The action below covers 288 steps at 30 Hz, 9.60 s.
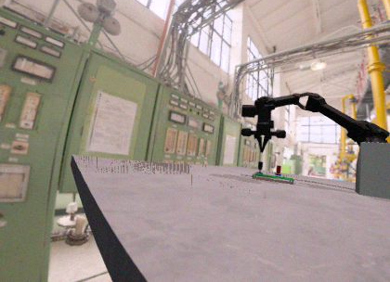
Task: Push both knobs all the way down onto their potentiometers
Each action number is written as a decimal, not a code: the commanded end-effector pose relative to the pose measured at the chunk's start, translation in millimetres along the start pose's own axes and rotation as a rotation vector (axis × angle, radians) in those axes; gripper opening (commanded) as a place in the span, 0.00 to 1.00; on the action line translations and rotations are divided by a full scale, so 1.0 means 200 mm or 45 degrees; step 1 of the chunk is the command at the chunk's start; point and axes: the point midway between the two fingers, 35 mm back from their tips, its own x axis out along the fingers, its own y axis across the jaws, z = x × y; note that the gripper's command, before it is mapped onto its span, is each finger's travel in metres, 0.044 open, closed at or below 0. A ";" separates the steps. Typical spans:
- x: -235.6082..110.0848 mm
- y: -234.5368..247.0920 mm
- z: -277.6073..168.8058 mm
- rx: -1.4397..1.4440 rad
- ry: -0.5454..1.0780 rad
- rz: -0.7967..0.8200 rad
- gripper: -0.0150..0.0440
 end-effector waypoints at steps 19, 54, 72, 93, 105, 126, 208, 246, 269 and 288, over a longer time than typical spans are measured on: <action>0.02 0.00 0.00 1.004 -0.002 0.002 0.25; 0.04 0.00 0.00 2.554 0.001 0.003 0.25; 0.05 0.00 0.00 3.352 0.004 0.003 0.25; 0.06 0.00 0.00 4.282 0.007 0.001 0.25; 0.07 0.00 0.00 4.814 0.009 -0.002 0.25; 0.08 0.00 0.00 5.544 0.012 -0.008 0.25; 0.21 0.00 0.00 5.544 0.010 -0.011 0.25; 0.24 0.00 0.00 5.544 0.010 -0.012 0.25; 0.27 0.00 0.00 5.544 0.010 -0.013 0.25; 0.28 0.00 0.00 5.544 0.010 -0.013 0.25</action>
